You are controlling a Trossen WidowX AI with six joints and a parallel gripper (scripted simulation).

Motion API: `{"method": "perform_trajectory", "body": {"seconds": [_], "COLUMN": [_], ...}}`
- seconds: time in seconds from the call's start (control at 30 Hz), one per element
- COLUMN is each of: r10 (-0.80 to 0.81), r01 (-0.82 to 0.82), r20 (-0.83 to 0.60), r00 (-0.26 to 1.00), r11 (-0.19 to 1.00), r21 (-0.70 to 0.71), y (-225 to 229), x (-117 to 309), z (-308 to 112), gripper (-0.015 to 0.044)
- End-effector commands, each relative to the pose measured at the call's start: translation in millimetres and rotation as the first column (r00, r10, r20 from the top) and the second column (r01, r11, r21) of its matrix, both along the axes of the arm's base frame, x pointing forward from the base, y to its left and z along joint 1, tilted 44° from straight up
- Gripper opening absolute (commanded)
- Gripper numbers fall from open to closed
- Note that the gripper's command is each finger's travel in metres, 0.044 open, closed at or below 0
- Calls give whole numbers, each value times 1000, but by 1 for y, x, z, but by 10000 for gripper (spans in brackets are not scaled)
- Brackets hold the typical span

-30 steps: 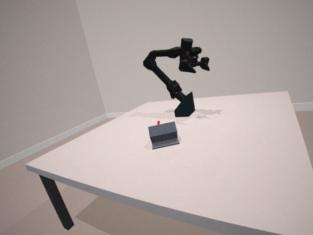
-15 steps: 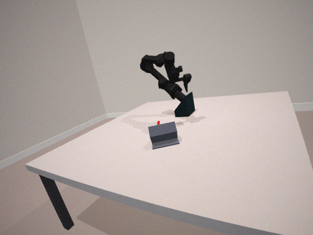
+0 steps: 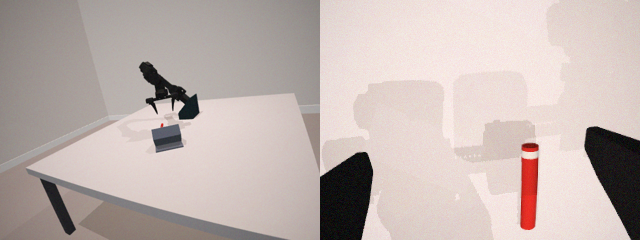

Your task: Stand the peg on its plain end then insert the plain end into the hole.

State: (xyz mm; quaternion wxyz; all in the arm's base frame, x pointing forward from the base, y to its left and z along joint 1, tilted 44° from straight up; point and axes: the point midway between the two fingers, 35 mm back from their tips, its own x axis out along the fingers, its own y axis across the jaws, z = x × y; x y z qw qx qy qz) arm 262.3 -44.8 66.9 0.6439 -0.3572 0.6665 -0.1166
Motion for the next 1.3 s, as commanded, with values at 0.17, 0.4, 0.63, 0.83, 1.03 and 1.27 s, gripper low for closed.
{"method": "perform_trajectory", "body": {"seconds": [0.17,0.4,0.63,0.83,1.03,1.27], "r10": [-158,-158,-157,-157,-157,-157], "r01": [148,148,148,148,148,148], "r20": [-110,-110,-109,-109,-109,-109], "r00": [981,981,981,982,982,982], "r11": [985,985,985,985,985,985], "r21": [-91,-90,-88,-87,-87,-88], "y": [-58,-62,-69,-76,-83,-90], "x": [-28,-28,-28,-28,-29,-31], "z": [20,16,8,0,-7,-15], "gripper": [440,440,440,440,440,440]}}
